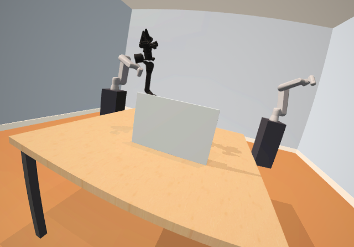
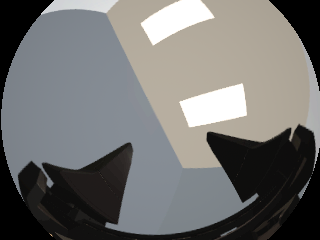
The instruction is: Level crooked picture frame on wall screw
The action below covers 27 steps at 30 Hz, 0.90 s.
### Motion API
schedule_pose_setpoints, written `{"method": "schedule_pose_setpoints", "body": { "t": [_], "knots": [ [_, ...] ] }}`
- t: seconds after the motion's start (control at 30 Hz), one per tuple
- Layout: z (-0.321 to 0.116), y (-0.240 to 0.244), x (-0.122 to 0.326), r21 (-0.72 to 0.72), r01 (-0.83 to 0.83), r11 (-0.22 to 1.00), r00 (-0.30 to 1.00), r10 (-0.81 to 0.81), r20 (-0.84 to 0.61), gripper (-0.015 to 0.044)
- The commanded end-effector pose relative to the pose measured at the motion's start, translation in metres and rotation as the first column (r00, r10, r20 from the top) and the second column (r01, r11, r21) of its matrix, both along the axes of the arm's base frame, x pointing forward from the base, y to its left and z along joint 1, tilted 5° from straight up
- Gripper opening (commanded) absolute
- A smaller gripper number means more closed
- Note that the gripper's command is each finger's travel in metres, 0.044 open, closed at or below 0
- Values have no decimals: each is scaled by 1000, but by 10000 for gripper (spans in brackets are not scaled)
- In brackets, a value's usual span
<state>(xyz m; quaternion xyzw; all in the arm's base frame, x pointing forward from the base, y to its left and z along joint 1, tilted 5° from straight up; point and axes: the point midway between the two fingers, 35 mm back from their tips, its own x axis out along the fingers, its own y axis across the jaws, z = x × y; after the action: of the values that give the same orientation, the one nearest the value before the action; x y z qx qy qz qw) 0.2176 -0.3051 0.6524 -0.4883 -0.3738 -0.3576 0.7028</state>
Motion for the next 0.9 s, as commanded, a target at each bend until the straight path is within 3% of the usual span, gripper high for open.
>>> {"method": "schedule_pose_setpoints", "body": {
  "t": [0.0, 0.13, 0.37, 0.63, 0.87],
  "knots": [
    [1, 2, -2, -10, 5, 1000, 1000, -5, 0, 374],
    [9, 47, -39, -203, 105, 974, 994, -105, 10, 269],
    [-2, 142, -89, -542, 294, 787, 949, -308, 67, 260],
    [-68, 262, -111, -845, 442, 301, 810, -539, 232, 260],
    [-162, 338, -96, -894, 390, -222, 644, -628, 437, 260]
  ]
}}
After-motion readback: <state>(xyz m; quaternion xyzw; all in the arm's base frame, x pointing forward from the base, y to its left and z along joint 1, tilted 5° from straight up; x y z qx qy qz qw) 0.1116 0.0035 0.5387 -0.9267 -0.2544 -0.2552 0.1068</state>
